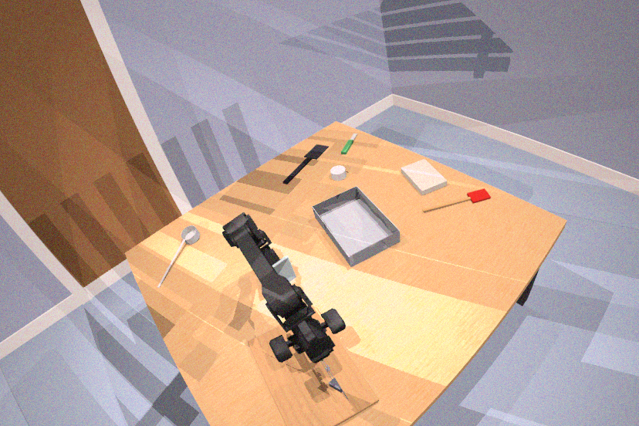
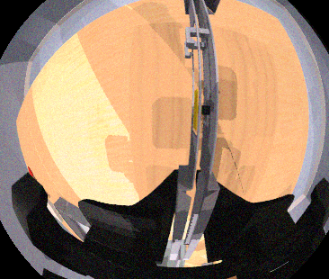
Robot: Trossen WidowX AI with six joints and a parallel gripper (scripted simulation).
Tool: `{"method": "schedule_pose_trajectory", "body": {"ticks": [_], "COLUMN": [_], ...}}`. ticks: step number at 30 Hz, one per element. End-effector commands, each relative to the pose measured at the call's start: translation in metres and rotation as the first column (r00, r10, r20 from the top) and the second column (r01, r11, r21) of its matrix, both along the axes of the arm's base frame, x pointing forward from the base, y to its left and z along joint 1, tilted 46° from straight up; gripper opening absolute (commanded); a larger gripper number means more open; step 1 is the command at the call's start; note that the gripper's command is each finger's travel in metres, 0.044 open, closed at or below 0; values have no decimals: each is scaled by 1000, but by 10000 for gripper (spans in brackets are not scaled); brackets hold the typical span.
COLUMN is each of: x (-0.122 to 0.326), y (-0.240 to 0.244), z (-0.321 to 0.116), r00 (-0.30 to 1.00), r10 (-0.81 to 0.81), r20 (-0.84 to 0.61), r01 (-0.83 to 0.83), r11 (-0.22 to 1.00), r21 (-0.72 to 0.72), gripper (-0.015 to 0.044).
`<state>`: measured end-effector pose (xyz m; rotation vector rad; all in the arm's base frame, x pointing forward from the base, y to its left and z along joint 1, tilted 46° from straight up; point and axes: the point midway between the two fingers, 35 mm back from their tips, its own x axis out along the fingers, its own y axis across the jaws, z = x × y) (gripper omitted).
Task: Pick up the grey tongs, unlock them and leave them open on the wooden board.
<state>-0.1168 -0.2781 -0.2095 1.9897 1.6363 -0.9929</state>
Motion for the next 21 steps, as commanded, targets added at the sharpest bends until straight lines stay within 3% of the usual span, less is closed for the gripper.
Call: {"method": "schedule_pose_trajectory", "body": {"ticks": [1, 21], "x": [0, 3], "y": [5, 30], "z": [-4, -25], "r00": [1000, 1000], "r10": [6, 6], "r20": [-1, -1], "r01": [-6, -6], "r11": [1000, 1000], "r21": [0, 0], "gripper": [-150, -150]}}
